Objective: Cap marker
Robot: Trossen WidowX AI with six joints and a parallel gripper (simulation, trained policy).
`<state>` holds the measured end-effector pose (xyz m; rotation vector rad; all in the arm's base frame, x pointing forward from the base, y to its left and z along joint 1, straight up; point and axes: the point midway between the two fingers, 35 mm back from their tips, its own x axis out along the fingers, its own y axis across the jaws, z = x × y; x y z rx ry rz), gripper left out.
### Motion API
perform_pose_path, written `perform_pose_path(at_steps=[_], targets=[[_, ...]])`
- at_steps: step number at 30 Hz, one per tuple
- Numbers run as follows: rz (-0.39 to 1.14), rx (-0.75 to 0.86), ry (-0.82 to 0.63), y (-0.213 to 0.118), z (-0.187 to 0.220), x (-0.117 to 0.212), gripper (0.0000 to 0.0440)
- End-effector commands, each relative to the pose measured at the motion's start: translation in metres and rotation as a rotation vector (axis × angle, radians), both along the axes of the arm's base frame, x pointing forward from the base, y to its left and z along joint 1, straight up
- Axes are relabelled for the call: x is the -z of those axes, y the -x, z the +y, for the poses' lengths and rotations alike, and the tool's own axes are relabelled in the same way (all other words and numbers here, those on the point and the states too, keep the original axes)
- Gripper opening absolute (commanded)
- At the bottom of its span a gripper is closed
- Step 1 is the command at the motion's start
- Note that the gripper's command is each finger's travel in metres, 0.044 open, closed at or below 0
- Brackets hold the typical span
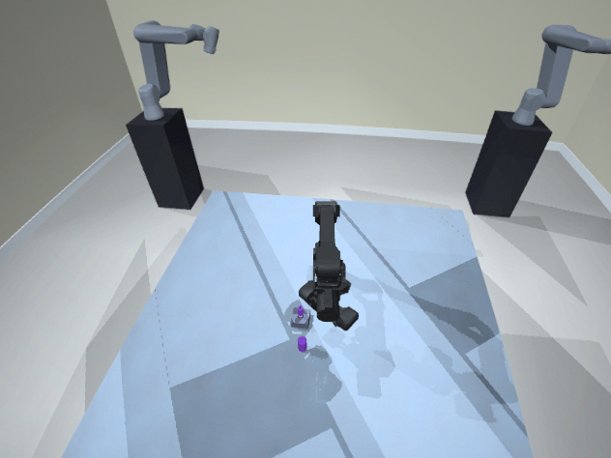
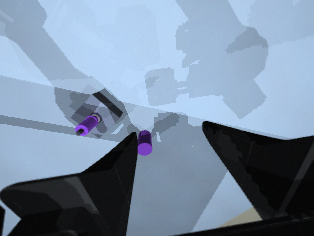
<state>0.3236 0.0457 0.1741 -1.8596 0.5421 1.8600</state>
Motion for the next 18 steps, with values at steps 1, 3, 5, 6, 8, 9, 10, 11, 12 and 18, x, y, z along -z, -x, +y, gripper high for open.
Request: perform_pose_path(at_steps=[1, 3, 5, 6, 8, 9, 10, 11, 12, 18], targets=[[0.019, 0.01, 0.013, -0.003, -0.007, 0.006, 0.0327], [0.024, 0.019, 0.018, -0.006, -0.012, 0.008, 0.0326], [0.029, 0.029, 0.022, -0.008, -0.016, 0.01, 0.0326], [0.032, 0.033, 0.024, -0.01, -0.018, 0.012, 0.0326], [0.037, 0.042, 0.028, -0.012, -0.023, 0.014, 0.0325], [0.039, 0.046, 0.03, -0.013, -0.025, 0.016, 0.0325], [0.041, 0.05, 0.031, -0.015, -0.027, 0.017, 0.0324], [0.043, 0.054, 0.033, -0.016, -0.029, 0.018, 0.0324], [0.045, 0.058, 0.034, -0.017, -0.031, 0.02, 0.0324], [0.058, 0.076, 0.039, -0.024, -0.043, 0.029, 0.032]])
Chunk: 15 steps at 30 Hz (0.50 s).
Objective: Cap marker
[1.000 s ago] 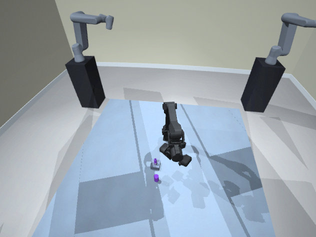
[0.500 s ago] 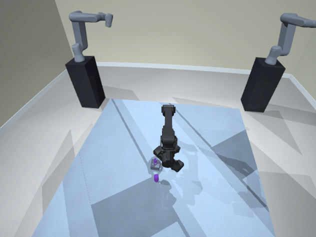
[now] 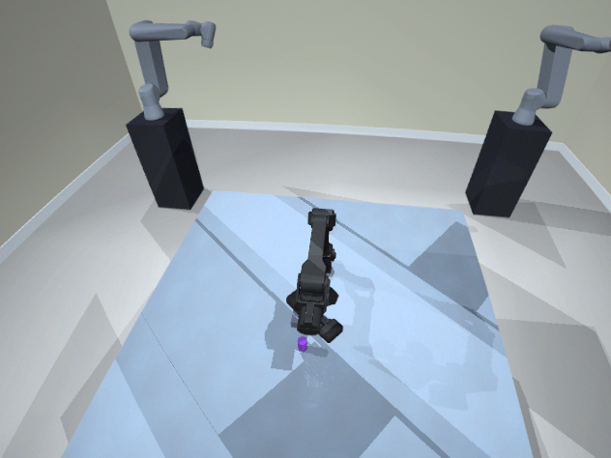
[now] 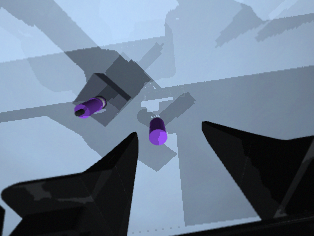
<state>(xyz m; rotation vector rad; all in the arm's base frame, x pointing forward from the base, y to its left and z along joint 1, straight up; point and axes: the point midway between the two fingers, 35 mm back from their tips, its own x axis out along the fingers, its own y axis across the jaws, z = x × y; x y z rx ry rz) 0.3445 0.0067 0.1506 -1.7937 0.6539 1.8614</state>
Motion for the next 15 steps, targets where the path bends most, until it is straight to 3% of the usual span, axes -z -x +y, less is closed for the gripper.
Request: perform_pose_path(at_steps=[1, 15], targets=[[0.012, 0.004, 0.006, -0.004, -0.005, 0.007, 0.032], [0.039, 0.01, -0.005, -0.018, -0.026, 0.036, 0.0304]])
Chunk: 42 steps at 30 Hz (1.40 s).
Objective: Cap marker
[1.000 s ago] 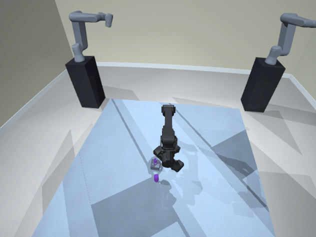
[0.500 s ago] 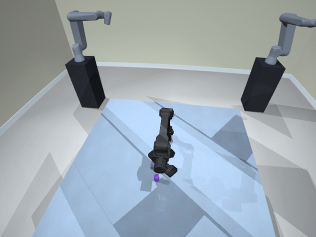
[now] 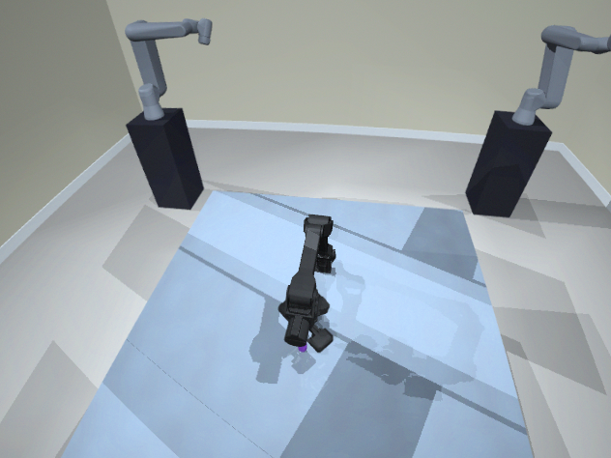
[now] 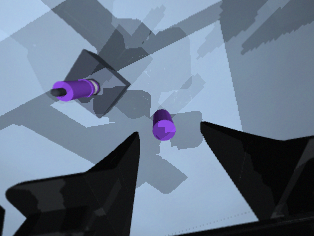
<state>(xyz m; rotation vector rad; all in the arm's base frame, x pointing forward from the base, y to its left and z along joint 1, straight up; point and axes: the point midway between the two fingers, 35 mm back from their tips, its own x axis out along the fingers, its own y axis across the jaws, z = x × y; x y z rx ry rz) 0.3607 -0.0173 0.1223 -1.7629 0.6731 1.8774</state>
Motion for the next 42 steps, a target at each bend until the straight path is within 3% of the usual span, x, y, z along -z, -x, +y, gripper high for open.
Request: perform_pose_path(at_steps=[1, 18, 22, 27, 42], targets=[[0.015, -0.006, -0.007, -0.002, -0.003, 0.01, 0.0302], [0.061, -0.086, -0.032, -0.005, -0.009, 0.059, 0.0257], [0.056, -0.109, -0.016, -0.005, -0.011, 0.061, 0.021], [0.046, -0.129, -0.007, -0.003, -0.011, 0.052, 0.0093], [-0.006, -0.174, 0.005, 0.004, -0.014, 0.001, 0.006]])
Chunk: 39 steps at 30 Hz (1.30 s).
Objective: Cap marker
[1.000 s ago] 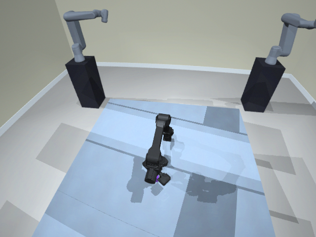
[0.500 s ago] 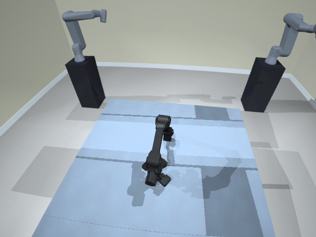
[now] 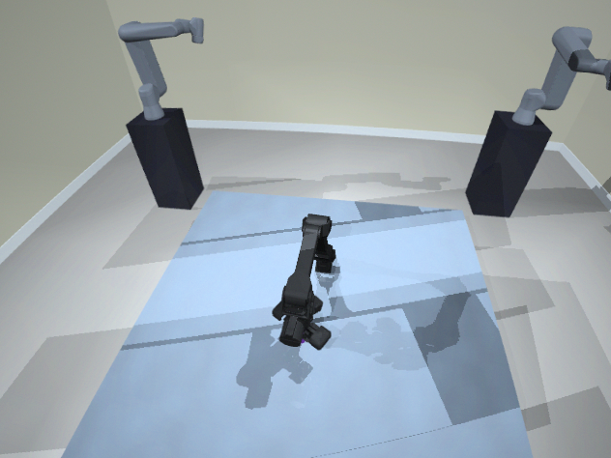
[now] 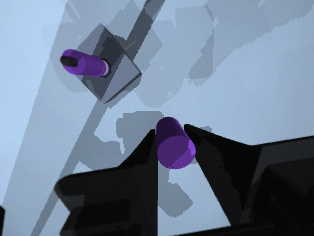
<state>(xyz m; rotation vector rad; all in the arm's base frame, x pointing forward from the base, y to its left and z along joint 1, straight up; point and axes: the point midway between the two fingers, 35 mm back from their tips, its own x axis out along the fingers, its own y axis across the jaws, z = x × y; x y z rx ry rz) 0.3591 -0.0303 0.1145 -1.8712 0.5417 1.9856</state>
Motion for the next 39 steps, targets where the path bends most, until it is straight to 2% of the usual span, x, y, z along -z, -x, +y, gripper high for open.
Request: perform_pose_path(at_steps=[1, 19, 32, 39], targets=[[-0.006, -0.008, 0.002, 0.004, -0.001, -0.01, 0.0059], [0.053, -0.019, -0.021, 0.055, -0.013, -0.048, 0.003], [0.081, -0.029, -0.037, 0.081, -0.015, -0.052, 0.0], [0.082, -0.037, -0.041, 0.089, -0.015, -0.05, 0.0]])
